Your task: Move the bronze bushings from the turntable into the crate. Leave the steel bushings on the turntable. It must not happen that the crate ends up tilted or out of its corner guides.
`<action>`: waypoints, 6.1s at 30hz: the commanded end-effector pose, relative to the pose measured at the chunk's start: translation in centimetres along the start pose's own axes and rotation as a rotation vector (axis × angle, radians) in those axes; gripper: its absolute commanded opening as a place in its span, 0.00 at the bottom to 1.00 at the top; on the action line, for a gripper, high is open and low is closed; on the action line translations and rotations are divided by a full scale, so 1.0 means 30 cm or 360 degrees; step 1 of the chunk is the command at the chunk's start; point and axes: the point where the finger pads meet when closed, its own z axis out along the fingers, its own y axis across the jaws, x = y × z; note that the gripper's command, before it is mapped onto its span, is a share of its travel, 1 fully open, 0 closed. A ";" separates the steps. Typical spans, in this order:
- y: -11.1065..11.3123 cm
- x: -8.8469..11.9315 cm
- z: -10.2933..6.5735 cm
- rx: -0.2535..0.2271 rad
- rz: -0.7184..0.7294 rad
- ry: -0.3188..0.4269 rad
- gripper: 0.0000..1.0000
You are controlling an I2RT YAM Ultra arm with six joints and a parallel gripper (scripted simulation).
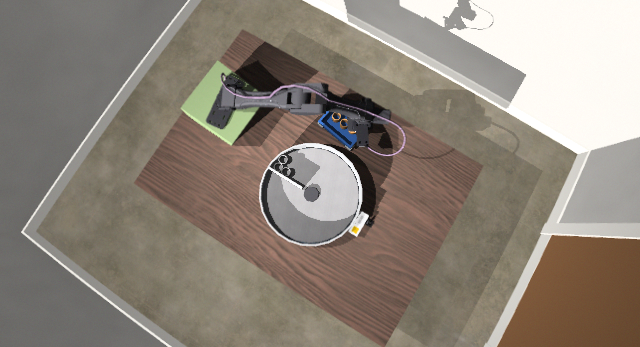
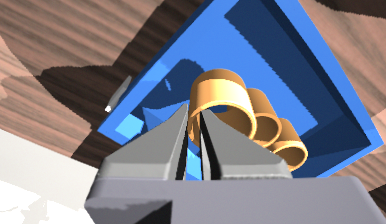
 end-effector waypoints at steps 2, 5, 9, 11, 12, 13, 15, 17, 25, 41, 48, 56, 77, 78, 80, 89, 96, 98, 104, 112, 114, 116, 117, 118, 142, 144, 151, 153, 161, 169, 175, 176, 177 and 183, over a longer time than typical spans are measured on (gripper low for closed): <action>0.067 -0.021 -0.027 -0.0090 0.0002 -0.0024 0.00; 0.067 -0.023 -0.006 -0.0086 0.0004 -0.0022 0.00; 0.078 -0.037 -0.031 -0.0102 0.0012 -0.0024 0.00; 0.069 -0.026 0.025 -0.0085 0.0009 -0.0020 0.00; 0.065 -0.021 0.030 -0.0076 0.0004 -0.0017 0.00; 0.057 -0.015 0.034 -0.0059 -0.0004 -0.0012 0.00; 0.063 -0.011 0.033 -0.0065 -0.0007 -0.0010 0.00; 0.085 -0.022 0.009 -0.0102 0.0002 -0.0016 0.00; 0.086 -0.031 0.006 -0.0100 0.0009 -0.0019 0.00; 0.084 -0.030 0.011 -0.0097 0.0008 -0.0019 0.00; 0.084 -0.030 0.011 -0.0097 0.0008 -0.0019 0.00; 0.084 -0.030 0.011 -0.0097 0.0008 -0.0019 0.00; 0.088 -0.035 0.009 -0.0115 0.0013 -0.0022 0.00; 0.088 -0.035 0.009 -0.0115 0.0013 -0.0022 0.00; 0.088 -0.035 0.009 -0.0115 0.0013 -0.0022 0.00; 0.088 -0.035 0.009 -0.0115 0.0013 -0.0022 0.00; 0.088 -0.035 0.009 -0.0115 0.0013 -0.0022 0.00; 0.088 -0.035 0.009 -0.0115 0.0013 -0.0022 0.00; 0.088 -0.035 0.009 -0.0115 0.0013 -0.0022 0.00; 0.044 -0.022 0.046 -0.0076 0.0005 -0.0016 0.00; 0.040 -0.016 0.048 -0.0077 0.0001 -0.0014 0.00; 0.039 -0.011 0.048 -0.0078 -0.0002 -0.0013 0.00; 0.063 -0.017 0.031 -0.0107 0.0003 -0.0017 0.00; 0.087 -0.023 0.016 -0.0141 0.0009 -0.0022 0.00; 0.071 -0.022 0.017 -0.0109 0.0004 -0.0020 0.00; 0.071 -0.022 0.017 -0.0109 0.0004 -0.0020 0.00; 0.071 -0.022 0.017 -0.0110 0.0004 -0.0020 0.00; 0.071 -0.022 0.016 -0.0108 0.0004 -0.0020 0.00; 0.073 -0.025 0.021 -0.0103 0.0005 -0.0019 0.00; 0.072 -0.025 0.027 -0.0099 0.0005 -0.0019 0.00; 0.072 -0.025 0.027 -0.0099 0.0005 -0.0019 0.00; 0.072 -0.025 0.027 -0.0099 0.0005 -0.0019 0.00; 0.072 -0.025 0.027 -0.0099 0.0005 -0.0019 0.00; 0.072 -0.025 0.027 -0.0099 0.0005 -0.0019 0.00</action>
